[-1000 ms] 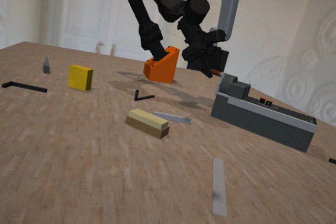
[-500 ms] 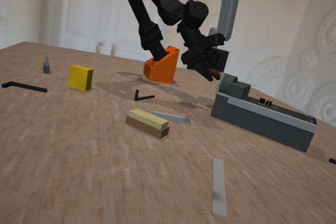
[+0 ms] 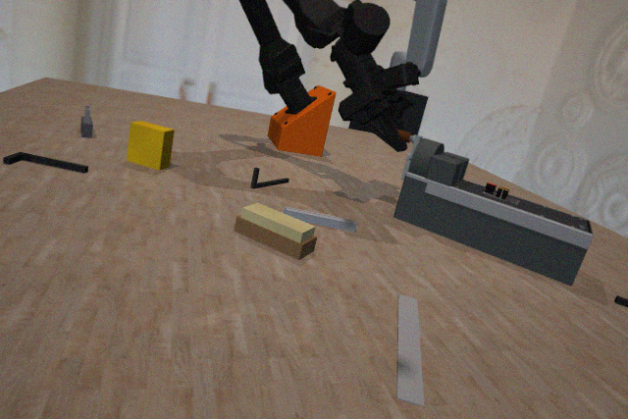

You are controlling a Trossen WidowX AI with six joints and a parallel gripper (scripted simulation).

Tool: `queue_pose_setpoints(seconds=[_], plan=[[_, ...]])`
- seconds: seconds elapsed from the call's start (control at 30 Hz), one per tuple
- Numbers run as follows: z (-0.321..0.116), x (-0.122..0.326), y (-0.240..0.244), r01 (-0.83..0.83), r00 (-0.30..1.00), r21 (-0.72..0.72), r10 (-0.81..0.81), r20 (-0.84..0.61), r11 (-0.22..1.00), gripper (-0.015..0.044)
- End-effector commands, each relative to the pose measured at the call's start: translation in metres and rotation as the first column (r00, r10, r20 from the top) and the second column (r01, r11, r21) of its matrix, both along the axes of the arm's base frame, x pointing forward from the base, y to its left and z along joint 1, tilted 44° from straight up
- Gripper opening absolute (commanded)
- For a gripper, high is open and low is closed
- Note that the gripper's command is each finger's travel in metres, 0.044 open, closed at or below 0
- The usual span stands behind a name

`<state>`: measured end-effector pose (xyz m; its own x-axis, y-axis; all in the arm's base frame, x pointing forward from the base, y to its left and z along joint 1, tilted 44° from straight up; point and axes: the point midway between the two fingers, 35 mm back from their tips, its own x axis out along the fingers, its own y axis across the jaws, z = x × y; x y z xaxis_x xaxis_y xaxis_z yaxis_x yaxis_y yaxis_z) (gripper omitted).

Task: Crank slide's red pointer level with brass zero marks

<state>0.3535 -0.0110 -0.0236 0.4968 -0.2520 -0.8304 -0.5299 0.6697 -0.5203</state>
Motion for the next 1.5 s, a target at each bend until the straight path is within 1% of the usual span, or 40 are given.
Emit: queue_pose_setpoints(seconds=[0.0, 0.43, 1.47], plan=[[0.0, 0.0001, 0.0001, -0.003, 1.0, -0.001, 0.003, -0.006, 1.0, 0.0], [-0.0071, -0.0065, 0.0073, -0.003, 1.0, -0.001, 0.003, -0.007, 1.0, 0.0], [-0.0092, -0.0078, 0.0075, -0.003, 1.0, -0.001, 0.003, -0.007, 1.0, 0.0]])
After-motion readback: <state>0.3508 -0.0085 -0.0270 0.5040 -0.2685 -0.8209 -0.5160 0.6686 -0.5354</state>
